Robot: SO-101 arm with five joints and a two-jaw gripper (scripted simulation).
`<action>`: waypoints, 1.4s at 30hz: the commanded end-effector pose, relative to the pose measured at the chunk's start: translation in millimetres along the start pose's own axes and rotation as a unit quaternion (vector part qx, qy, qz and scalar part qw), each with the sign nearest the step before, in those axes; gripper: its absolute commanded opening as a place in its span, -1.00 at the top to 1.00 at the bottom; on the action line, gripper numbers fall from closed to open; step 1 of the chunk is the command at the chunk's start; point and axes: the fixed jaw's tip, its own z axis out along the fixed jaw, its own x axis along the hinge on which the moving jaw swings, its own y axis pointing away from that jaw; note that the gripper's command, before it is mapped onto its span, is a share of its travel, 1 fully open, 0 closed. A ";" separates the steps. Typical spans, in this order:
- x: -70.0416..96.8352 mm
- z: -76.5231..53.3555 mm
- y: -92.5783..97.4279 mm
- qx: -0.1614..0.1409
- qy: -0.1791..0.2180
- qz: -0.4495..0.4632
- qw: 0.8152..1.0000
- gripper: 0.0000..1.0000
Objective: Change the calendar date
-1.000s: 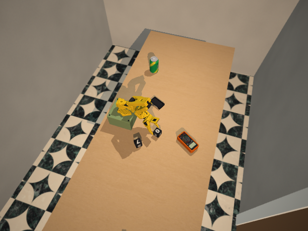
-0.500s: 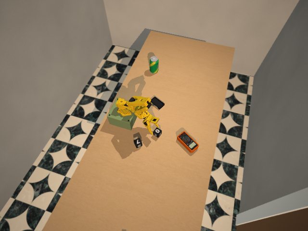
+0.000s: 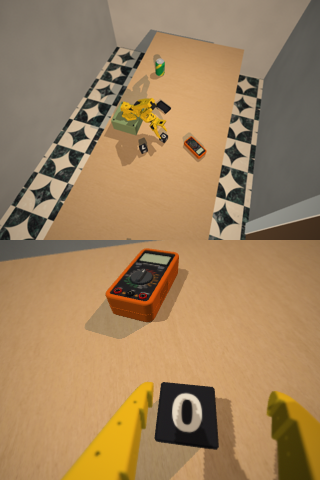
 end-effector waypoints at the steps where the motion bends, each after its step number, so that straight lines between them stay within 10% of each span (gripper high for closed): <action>1: -52.2 -11.5 0.5 -0.001 -0.106 0.003 0.994 0.30; 20: -84.9 -16.9 0.9 -0.001 -0.177 -0.005 0.984 0.30; 42: -72.1 15.1 -3.0 0.019 -0.079 -0.156 0.984 0.30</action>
